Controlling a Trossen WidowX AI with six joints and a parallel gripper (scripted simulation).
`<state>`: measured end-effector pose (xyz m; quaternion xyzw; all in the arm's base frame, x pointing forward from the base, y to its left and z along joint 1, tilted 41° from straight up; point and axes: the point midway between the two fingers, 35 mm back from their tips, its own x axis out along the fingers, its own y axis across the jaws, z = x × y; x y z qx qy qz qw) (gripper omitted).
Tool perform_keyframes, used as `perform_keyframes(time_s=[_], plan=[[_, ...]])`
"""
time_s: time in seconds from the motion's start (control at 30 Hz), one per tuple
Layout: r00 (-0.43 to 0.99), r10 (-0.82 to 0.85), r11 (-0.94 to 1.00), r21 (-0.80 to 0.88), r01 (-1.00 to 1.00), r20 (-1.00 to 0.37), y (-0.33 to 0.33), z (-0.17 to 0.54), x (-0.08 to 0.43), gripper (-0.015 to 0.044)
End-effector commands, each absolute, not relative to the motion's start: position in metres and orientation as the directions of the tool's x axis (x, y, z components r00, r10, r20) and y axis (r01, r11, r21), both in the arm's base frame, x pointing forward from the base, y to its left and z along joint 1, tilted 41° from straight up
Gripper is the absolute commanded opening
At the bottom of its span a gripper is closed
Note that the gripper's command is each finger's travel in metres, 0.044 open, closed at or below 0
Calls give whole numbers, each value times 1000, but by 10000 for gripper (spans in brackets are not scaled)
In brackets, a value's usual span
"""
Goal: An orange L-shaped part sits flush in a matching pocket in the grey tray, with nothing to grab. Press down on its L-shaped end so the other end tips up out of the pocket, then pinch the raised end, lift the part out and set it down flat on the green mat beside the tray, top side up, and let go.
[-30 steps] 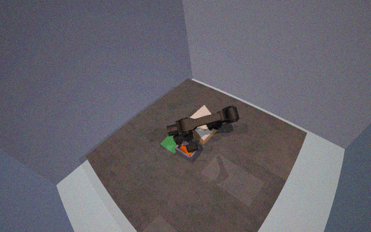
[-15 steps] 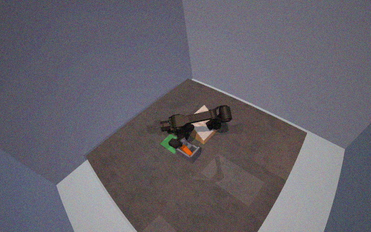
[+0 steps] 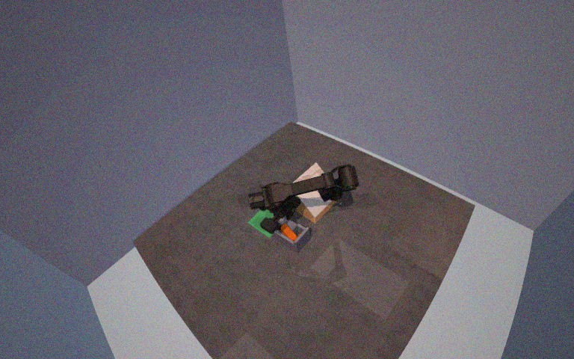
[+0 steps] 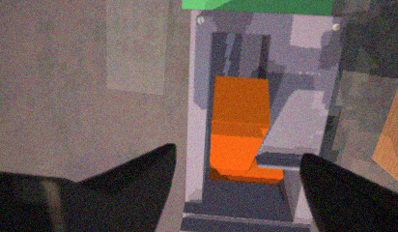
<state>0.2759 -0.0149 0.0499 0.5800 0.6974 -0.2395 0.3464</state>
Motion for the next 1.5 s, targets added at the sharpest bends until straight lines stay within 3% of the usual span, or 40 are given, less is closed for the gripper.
perform_keyframes(time_s=[0.0, 1.03, 1.17, 1.47], plan=[[-84, 646, 204, 65, 977, -759, -12, 46, 275, 280], [-84, 648, 203, 66, 977, -757, 19, 11, 271, 280], [-81, 644, 210, 74, 975, -761, 16, 14, 273, 175], [-81, 644, 210, 74, 975, -761, 16, 14, 273, 115]])
